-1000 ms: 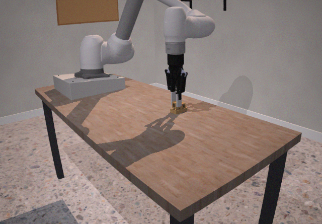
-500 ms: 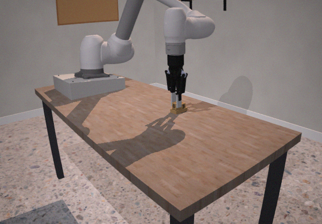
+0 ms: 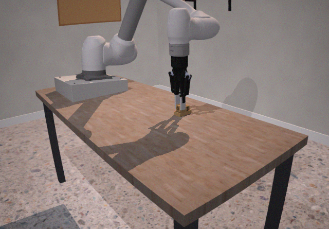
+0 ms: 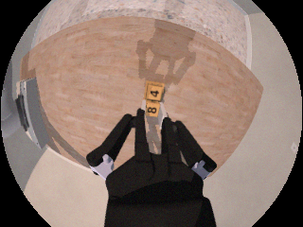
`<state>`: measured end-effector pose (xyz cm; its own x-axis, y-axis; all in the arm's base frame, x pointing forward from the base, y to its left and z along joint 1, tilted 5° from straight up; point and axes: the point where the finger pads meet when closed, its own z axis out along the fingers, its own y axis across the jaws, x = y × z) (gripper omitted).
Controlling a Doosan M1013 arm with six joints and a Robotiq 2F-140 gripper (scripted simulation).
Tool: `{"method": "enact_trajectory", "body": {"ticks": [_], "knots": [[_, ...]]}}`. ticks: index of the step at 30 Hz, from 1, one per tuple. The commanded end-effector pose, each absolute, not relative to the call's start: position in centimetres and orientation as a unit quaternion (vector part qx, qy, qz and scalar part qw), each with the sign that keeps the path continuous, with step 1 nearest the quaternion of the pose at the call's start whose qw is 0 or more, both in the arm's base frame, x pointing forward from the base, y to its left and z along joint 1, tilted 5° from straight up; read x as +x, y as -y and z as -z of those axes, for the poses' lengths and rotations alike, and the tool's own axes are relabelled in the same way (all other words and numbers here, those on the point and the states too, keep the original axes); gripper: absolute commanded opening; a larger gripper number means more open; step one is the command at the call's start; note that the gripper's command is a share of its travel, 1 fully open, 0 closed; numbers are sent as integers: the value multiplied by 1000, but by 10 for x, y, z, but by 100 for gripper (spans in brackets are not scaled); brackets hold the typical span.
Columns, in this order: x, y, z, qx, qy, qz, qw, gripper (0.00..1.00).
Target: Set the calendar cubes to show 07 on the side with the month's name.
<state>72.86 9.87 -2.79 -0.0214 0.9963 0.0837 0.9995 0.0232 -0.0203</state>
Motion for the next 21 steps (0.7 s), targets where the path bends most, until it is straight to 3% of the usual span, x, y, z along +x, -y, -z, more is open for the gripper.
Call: {"method": "enact_trajectory", "body": {"ticks": [1,21], "knots": [[729,-99,28,-699,714,22,37,24],[728,-99,32,-699,714,22,37,24]]}}
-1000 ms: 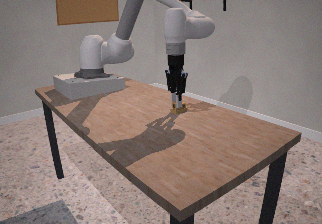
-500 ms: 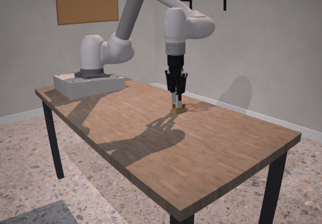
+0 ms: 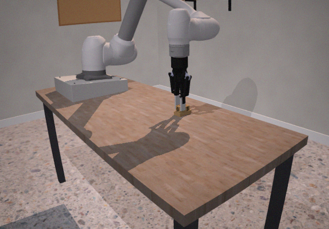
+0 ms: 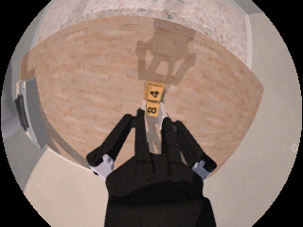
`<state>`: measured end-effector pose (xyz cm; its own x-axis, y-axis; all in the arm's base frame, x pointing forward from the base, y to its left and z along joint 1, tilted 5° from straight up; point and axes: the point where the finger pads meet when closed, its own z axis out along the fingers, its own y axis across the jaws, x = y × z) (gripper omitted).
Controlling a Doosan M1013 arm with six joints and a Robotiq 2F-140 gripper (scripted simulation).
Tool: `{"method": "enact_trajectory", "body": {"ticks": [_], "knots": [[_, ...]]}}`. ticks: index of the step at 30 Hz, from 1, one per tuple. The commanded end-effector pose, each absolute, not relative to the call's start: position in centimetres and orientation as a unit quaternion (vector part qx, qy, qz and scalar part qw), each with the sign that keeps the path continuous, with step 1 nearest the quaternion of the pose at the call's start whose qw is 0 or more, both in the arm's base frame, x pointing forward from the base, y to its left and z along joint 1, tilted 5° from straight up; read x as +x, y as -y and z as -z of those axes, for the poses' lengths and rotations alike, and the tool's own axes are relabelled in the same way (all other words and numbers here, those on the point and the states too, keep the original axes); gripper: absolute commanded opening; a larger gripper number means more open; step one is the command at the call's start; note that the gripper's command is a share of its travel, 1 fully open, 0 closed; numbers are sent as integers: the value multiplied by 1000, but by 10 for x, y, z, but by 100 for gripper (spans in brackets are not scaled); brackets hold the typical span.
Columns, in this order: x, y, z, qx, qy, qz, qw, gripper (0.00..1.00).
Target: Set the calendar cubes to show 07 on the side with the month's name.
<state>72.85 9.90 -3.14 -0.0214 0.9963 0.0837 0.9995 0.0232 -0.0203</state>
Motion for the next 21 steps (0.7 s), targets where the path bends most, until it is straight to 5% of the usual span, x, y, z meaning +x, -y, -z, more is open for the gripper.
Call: {"method": "enact_trajectory", "body": {"ticks": [1,21], "knots": [[728,-99,33,-699,714,22,37,24],[728,-100,38,-699,714,22,37,24]]}}
